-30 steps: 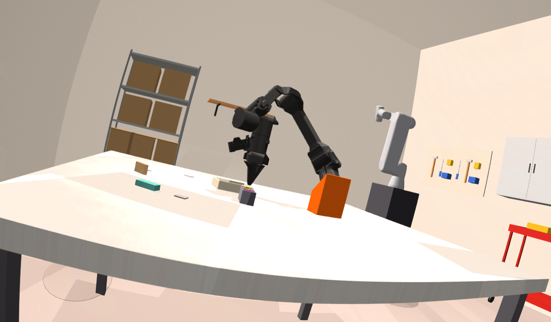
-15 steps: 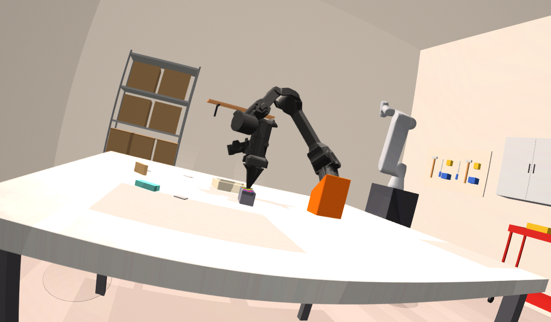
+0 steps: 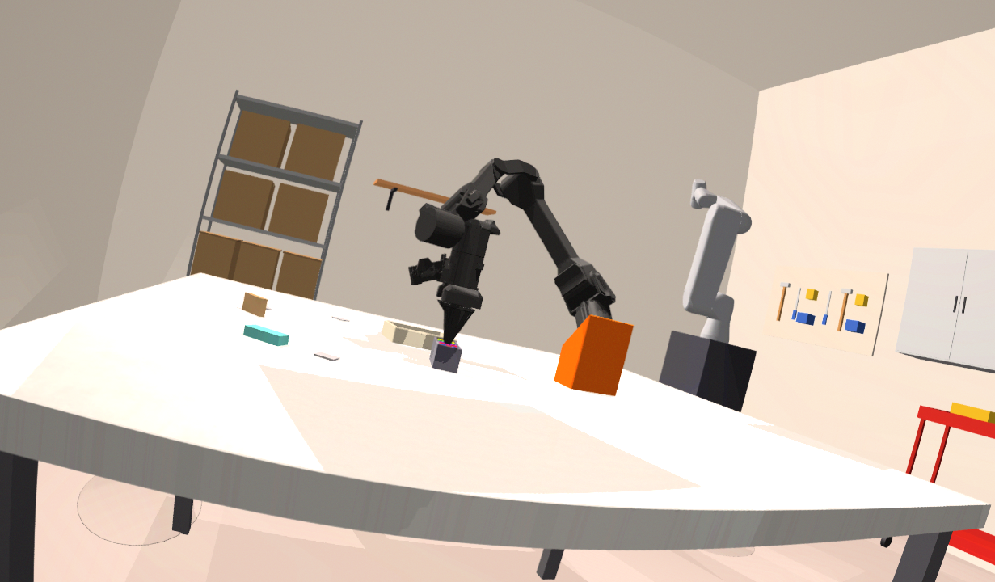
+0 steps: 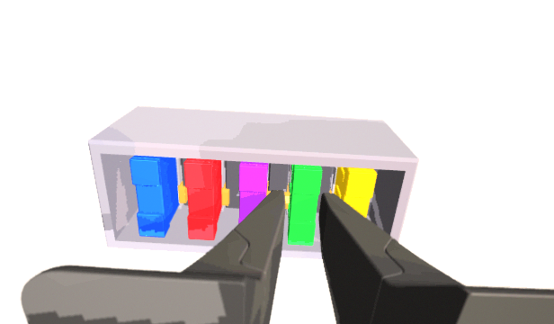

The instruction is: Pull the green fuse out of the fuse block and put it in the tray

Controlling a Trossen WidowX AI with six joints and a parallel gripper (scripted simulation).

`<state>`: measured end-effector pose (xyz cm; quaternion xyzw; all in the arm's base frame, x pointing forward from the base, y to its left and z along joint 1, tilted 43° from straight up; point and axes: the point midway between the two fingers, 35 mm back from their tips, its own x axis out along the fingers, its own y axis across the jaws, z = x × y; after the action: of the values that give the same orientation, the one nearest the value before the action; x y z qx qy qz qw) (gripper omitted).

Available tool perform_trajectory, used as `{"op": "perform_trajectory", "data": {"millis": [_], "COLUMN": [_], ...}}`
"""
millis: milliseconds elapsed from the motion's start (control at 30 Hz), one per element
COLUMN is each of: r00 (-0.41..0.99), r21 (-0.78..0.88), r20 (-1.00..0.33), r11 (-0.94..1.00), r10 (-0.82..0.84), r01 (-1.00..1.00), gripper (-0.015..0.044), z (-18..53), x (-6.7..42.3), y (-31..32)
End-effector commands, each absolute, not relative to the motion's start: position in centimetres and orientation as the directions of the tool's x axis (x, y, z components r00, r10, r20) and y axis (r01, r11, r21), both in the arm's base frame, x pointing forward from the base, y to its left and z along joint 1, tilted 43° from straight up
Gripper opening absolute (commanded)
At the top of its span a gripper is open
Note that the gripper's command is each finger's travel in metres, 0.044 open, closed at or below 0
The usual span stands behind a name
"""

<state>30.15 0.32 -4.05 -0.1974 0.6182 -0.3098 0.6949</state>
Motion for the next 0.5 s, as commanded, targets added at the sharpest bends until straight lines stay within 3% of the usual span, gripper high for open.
{"op": "perform_trajectory", "data": {"millis": [0, 467], "r00": [0.045, 0.043], "r21": [-0.661, -0.658], "r20": [-0.734, -0.737], "r11": [0.728, 0.730], "r10": [-0.678, -0.675], "r01": [0.181, 0.186], "gripper": [0.0062, 0.0000], "z": [-4.20, -4.12], "x": [30.12, 30.12], "y": [0.13, 0.24]}}
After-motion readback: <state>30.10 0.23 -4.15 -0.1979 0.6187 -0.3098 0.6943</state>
